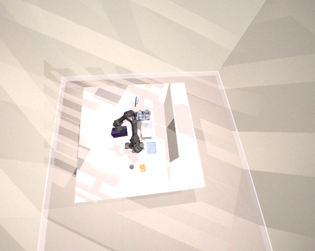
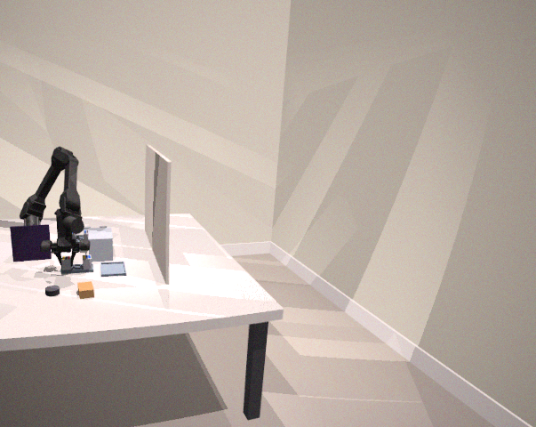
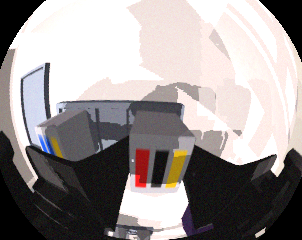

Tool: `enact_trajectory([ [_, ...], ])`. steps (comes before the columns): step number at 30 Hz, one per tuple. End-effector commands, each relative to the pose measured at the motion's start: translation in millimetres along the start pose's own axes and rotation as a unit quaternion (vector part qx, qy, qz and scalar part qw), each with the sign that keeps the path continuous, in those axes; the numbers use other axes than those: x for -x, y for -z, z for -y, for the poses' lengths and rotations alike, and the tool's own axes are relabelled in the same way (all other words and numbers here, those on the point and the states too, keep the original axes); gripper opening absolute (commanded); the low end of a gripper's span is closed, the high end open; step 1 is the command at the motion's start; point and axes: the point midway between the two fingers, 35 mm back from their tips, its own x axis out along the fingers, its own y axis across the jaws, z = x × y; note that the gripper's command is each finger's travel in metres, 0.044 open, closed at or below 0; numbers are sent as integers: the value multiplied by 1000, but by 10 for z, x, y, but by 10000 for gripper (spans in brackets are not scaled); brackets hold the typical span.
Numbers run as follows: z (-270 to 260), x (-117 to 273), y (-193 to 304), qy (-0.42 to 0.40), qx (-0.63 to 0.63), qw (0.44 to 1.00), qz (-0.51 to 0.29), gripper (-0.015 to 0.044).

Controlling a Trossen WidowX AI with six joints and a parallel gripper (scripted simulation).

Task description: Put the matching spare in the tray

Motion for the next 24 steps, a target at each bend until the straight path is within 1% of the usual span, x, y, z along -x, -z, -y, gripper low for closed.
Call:
enact_trajectory([
  [1, -1, 1, -1, 0, 0, 1000, 0, 116],
  [3, -1, 1, -1, 0, 0, 1000, 0, 103],
  [7, -1, 1, -1, 0, 0, 1000, 0, 0],
  [16, -7, 51, -6, 0, 0, 1000, 0, 0],
  [24, -8, 676, -14, 0, -3, 1000, 0, 0],
])
